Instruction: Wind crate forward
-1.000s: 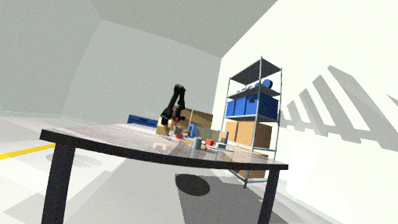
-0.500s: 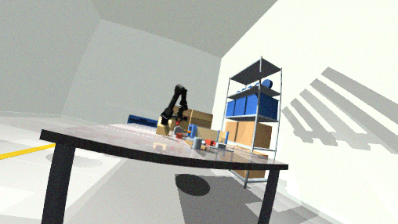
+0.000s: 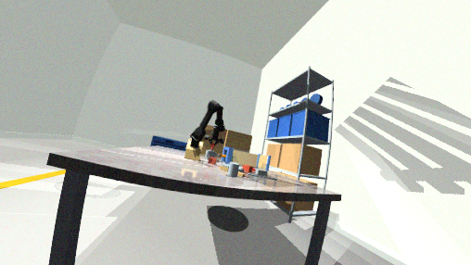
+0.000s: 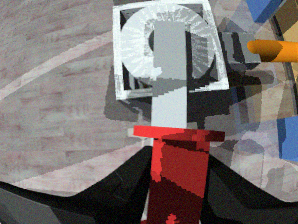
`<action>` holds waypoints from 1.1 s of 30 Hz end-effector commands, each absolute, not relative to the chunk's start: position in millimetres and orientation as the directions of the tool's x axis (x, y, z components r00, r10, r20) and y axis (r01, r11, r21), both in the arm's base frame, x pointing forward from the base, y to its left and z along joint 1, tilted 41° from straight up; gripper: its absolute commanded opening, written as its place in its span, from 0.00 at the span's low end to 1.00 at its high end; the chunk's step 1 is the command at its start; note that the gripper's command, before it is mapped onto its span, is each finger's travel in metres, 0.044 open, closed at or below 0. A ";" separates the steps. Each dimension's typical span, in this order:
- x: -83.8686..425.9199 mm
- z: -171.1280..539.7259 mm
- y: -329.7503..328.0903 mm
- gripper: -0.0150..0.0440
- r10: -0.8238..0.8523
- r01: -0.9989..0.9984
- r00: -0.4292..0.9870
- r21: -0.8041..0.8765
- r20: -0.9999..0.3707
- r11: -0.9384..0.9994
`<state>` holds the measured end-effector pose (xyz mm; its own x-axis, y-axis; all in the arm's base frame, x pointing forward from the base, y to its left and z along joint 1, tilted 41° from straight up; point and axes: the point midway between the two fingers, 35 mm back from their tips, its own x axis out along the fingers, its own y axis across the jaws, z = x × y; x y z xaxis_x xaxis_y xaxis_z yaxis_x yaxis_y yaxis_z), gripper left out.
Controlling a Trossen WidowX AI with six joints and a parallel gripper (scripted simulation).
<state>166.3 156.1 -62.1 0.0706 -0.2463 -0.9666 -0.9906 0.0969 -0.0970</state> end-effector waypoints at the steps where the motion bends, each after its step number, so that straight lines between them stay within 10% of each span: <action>1: 186.9 -63.0 156.6 0.25 -0.253 -0.984 0.115 -0.145 -0.961 0.102; 33: 235.5 -74.0 174.1 0.25 -0.252 -0.984 0.119 -0.148 -0.960 0.102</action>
<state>223.3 168.0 -69.1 0.0974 -0.2623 -0.9601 -0.9863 0.1034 -0.1283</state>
